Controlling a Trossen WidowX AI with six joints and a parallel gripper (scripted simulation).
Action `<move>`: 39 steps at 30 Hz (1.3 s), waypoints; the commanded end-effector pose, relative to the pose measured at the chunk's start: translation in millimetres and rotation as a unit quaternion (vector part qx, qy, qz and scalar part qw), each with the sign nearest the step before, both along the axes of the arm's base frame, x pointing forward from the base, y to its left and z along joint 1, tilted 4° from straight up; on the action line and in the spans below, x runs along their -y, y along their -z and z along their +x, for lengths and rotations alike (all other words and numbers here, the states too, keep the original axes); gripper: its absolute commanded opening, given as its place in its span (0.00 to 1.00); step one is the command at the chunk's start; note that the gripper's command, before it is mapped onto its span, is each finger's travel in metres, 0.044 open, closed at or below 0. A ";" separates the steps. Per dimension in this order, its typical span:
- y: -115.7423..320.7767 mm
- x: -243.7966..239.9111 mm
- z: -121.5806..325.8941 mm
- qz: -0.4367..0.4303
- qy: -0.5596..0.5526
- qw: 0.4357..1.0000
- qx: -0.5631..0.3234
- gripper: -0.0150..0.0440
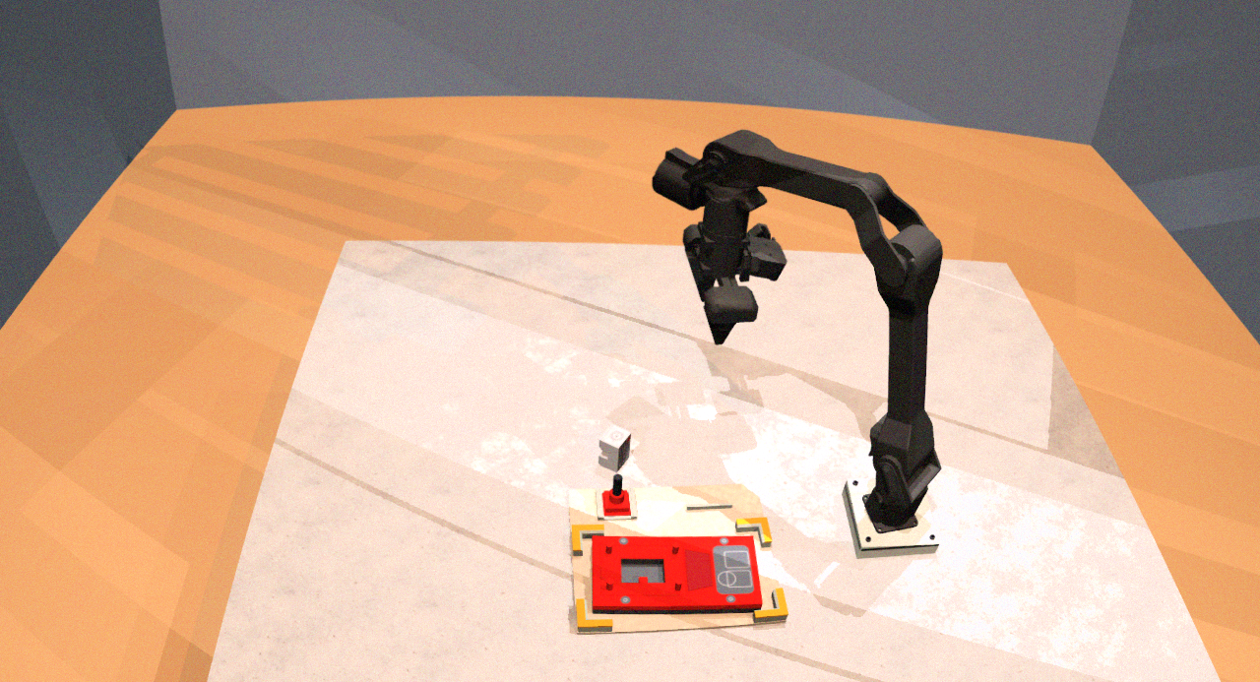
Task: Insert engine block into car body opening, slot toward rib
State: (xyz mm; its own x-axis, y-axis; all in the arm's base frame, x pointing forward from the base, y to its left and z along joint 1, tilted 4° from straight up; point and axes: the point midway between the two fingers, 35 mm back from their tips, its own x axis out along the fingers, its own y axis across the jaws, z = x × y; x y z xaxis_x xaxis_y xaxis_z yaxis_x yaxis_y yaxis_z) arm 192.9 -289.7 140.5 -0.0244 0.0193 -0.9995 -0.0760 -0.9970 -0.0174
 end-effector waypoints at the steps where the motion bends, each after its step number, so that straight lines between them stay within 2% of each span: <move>1: 0.3 -2.1 4.6 0.004 -0.069 0.998 0.003 1.00; 10: 1.0 -5.5 13.2 0.007 -0.224 0.975 0.007 1.00; 20: 1.7 -9.6 22.9 0.011 -0.388 0.921 0.011 1.00; 29: 2.3 -13.7 31.9 0.013 -0.527 0.850 0.014 1.00; 39: 3.0 -18.4 41.6 0.016 -0.666 0.746 0.017 1.00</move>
